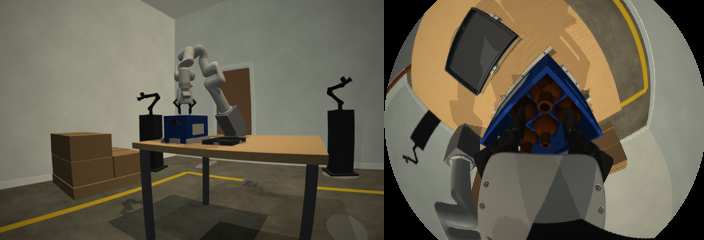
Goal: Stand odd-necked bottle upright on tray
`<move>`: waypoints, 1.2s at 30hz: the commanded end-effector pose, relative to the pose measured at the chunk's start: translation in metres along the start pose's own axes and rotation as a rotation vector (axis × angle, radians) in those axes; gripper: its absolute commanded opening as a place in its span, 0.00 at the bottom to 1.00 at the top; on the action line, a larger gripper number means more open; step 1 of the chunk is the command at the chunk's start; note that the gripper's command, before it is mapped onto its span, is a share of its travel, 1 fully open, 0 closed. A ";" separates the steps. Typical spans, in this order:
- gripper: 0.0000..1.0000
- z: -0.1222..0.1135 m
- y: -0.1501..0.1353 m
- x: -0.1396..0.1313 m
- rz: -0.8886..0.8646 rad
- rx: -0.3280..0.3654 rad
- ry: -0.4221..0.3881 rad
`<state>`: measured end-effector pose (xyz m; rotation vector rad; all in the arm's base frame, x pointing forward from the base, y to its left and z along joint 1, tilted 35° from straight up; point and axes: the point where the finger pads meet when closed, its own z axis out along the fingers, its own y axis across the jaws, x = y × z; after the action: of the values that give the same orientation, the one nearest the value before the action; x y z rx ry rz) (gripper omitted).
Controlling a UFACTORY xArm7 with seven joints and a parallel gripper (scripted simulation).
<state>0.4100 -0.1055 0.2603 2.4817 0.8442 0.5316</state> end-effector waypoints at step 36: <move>0.00 -0.045 0.001 0.001 0.000 -0.002 0.002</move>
<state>0.3883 -0.0925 0.2957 2.4824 0.8444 0.5301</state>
